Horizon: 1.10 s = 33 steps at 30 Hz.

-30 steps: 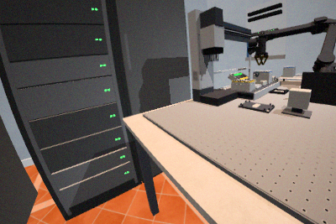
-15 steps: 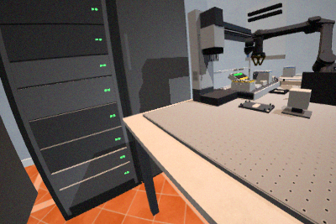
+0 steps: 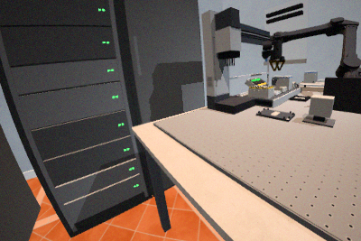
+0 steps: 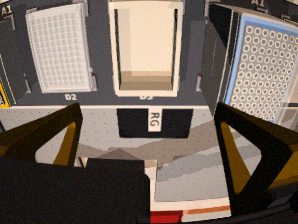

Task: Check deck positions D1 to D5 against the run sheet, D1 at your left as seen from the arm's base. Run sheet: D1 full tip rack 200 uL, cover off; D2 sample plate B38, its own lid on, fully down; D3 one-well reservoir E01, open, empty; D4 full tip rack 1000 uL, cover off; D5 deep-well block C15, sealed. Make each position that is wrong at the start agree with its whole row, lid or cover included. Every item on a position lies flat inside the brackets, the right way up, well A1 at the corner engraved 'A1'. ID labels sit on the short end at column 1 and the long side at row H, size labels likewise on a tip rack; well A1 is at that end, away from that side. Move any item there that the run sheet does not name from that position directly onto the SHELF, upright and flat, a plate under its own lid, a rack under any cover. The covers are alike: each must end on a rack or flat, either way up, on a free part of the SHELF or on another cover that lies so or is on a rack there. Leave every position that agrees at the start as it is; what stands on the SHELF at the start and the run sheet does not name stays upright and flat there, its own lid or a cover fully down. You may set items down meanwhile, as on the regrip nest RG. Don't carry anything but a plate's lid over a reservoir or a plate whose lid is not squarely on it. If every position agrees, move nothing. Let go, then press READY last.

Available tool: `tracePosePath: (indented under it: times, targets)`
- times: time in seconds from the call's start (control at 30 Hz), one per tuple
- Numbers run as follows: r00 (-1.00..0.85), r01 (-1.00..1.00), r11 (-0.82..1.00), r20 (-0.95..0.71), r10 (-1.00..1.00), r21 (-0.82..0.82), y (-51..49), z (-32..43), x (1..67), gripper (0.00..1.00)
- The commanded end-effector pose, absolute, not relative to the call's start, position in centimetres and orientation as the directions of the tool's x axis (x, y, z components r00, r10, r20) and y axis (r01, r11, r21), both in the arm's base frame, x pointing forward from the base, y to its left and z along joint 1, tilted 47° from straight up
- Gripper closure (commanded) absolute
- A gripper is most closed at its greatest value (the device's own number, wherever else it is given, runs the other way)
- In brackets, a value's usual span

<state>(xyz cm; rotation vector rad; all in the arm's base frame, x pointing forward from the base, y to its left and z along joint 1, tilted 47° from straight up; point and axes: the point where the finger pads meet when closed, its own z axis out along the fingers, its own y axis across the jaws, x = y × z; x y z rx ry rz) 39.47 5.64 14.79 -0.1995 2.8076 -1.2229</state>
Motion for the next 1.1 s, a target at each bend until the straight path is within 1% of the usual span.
tracePosePath:
  times: [0.0,0.63,0.8,1.07]
  targets:
    - [-0.987,-0.065,0.685,-0.053,-0.15,-0.726,6.5,15.5,40.3,0.0]
    - [-0.987,-0.065,0.685,-0.053,-0.15,-0.726,6.5,15.5,40.3,0.0]
    - [-0.986,-0.076,0.684,-0.047,-0.16,-0.726,8.9,12.7,39.8,0.0]
    - [-0.984,-0.056,0.697,-0.077,-0.159,-0.715,11.7,11.3,40.6,0.0]
